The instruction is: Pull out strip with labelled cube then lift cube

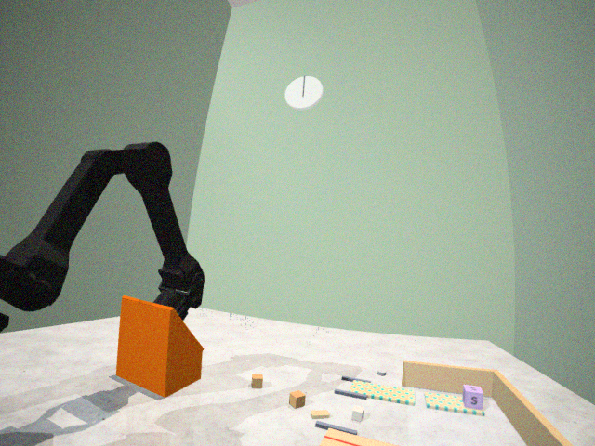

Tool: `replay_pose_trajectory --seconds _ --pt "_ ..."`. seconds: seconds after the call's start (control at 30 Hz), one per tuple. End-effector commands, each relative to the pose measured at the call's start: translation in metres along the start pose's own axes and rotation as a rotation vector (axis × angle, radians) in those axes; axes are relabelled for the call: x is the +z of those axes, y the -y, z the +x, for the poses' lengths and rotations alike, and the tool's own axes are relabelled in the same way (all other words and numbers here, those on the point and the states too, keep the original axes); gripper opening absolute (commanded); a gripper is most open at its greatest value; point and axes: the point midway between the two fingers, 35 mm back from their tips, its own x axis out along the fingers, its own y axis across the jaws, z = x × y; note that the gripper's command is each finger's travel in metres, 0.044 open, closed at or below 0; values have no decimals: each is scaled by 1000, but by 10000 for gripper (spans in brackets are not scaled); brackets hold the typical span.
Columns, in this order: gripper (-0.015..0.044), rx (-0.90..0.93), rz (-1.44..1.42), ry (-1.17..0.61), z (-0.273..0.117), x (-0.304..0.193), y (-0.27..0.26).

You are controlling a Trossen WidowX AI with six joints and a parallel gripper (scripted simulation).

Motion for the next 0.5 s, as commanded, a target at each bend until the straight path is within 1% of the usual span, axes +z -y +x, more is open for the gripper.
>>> replay_pose_trajectory --seconds 0.0,0.07,0.27,0.47 --pt "400 8 -2 2 -1 2 -2" --pt "400 70 -17 18 -12 15 -17" --pt "400 346 -94 74 -75 62 -84" --pt "400 619 -186 103 -156 83 -142"
